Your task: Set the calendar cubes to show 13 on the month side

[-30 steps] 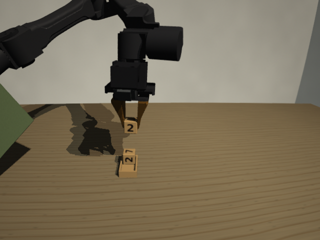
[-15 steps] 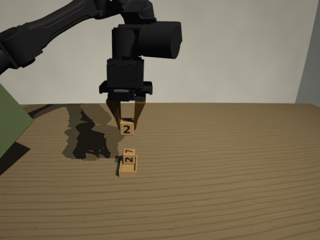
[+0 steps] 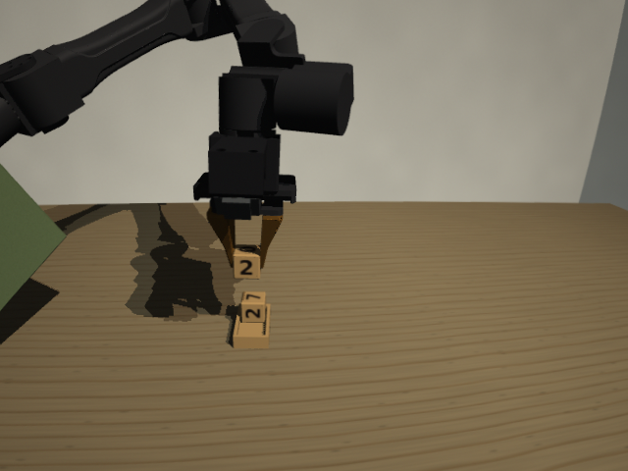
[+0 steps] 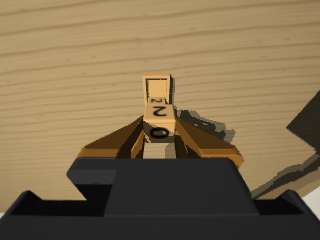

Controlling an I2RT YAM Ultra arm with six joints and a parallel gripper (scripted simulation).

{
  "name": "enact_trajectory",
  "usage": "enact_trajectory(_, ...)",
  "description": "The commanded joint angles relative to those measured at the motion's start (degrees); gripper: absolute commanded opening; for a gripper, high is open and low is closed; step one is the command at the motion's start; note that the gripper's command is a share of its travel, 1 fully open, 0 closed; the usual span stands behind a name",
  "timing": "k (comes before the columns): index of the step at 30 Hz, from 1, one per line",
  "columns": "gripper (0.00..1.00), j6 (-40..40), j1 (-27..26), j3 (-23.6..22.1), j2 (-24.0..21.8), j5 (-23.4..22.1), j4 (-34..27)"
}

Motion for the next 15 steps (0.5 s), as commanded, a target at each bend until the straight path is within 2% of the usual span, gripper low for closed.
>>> enact_trajectory(1, 0.26, 3.2, 0.5, -0.6, 0.1, 0.5, 4.4)
enact_trajectory(10, 0.26, 11.4, 4.9, -3.2, 1.6, 1.5, 15.4)
enact_trajectory(15, 0.26, 13.1, 5.8, -3.7, 2.0, 1.8, 17.8)
